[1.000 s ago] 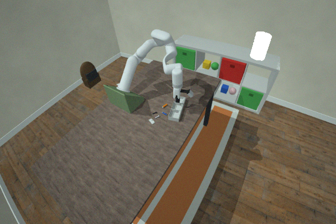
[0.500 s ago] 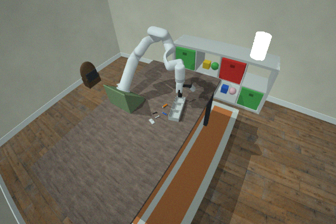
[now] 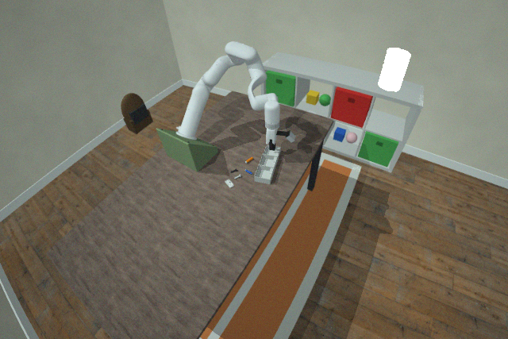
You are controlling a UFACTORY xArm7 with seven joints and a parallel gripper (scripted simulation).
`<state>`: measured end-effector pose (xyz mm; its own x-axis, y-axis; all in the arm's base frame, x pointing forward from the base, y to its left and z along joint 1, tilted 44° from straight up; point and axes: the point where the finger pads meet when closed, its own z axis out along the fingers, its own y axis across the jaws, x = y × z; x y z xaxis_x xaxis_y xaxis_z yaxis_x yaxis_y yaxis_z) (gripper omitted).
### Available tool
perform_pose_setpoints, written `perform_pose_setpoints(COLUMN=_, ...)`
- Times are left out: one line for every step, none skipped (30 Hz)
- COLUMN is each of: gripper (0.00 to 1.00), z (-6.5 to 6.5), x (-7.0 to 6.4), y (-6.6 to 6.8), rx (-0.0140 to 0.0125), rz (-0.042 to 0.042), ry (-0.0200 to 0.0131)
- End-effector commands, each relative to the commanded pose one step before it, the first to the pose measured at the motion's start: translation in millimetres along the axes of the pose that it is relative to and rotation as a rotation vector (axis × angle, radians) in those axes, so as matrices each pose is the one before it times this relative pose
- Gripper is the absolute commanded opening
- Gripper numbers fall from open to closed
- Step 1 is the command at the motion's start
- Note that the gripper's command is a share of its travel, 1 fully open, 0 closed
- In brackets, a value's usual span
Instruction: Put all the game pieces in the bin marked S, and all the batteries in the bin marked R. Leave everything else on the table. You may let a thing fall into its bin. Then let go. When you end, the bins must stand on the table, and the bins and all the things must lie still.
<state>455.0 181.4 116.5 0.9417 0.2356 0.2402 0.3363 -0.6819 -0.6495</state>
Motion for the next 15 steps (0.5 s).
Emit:
perform_pose_setpoints(gripper=0.07, z=6.83, x=1.77, y=0.81, rx=-0.00127, rz=0.00018, ry=0.00538)
perform_pose_setpoints(gripper=0.07, z=2.67, x=-0.01, y=0.0, rx=0.0, rz=0.0, ry=0.0)
perform_pose_setpoints(gripper=0.07, z=2.67, x=-0.01, y=0.0, rx=0.0, rz=0.0, ry=0.0)
perform_pose_setpoints(gripper=0.07, z=2.67, x=-0.01, y=0.0, rx=0.0, rz=0.0, ry=0.0)
perform_pose_setpoints(gripper=0.07, z=0.0, x=0.0, y=0.0, rx=0.0, rz=0.0, ry=0.0)
perform_pose_setpoints(gripper=0.07, z=0.0, x=0.0, y=0.0, rx=0.0, rz=0.0, ry=0.0)
perform_pose_setpoints(gripper=0.07, z=2.68, x=0.0, y=0.01, rx=0.0, rz=0.0, ry=0.0)
perform_pose_setpoints(gripper=0.07, z=2.66, x=-0.01, y=0.0, rx=0.0, rz=0.0, ry=0.0)
perform_pose_setpoints(gripper=0.07, z=2.66, x=-0.01, y=0.0, rx=0.0, rz=0.0, ry=0.0)
perform_pose_setpoints(gripper=0.07, z=1.73, x=0.0, y=0.0, rx=0.0, rz=0.0, ry=0.0)
perform_pose_setpoints(gripper=0.07, z=0.0, x=0.0, y=0.01, rx=0.0, rz=0.0, ry=0.0)
perform_pose_setpoints(gripper=0.07, z=0.0, x=0.0, y=0.0, rx=0.0, rz=0.0, ry=0.0)
perform_pose_setpoints(gripper=0.07, z=-0.05, x=-0.02, y=-0.03, rx=-0.00001, rz=0.00001, ry=-0.00001)
perform_pose_setpoints(gripper=0.07, z=0.03, x=0.01, y=0.02, rx=0.0, rz=-0.00001, ry=0.00001)
perform_pose_setpoints(gripper=0.07, z=0.01, x=0.0, y=0.01, rx=0.0, rz=0.0, ry=0.0)
